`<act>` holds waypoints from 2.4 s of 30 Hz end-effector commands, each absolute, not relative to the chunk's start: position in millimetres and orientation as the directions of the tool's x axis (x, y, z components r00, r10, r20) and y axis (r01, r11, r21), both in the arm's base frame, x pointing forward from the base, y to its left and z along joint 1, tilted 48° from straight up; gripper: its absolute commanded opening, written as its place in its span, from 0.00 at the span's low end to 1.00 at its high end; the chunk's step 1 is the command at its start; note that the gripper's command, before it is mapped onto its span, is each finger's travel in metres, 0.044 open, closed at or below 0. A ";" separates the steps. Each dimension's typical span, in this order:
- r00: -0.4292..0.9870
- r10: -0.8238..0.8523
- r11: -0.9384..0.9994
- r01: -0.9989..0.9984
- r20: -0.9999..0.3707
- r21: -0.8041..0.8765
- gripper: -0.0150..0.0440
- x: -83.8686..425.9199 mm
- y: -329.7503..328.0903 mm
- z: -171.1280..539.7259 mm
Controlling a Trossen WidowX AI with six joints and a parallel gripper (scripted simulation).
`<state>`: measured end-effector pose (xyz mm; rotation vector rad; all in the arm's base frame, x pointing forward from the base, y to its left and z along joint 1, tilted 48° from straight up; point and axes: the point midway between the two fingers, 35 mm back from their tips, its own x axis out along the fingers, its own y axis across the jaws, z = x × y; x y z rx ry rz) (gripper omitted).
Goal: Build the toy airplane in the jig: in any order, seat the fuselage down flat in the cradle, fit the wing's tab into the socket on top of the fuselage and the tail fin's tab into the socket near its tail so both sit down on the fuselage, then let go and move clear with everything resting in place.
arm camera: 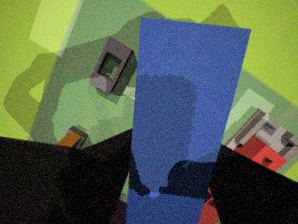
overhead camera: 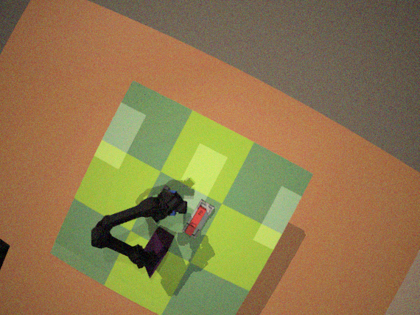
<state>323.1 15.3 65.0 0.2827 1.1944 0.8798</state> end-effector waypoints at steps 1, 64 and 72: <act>0.089 0.717 0.635 -0.492 -0.691 0.596 0.25 320.4 8.7 53.3; 0.082 0.735 0.077 -0.996 -0.673 -0.037 0.39 239.0 -67.0 -93.5; 0.082 0.735 0.077 -0.996 -0.673 -0.037 0.58 238.7 -66.8 -93.6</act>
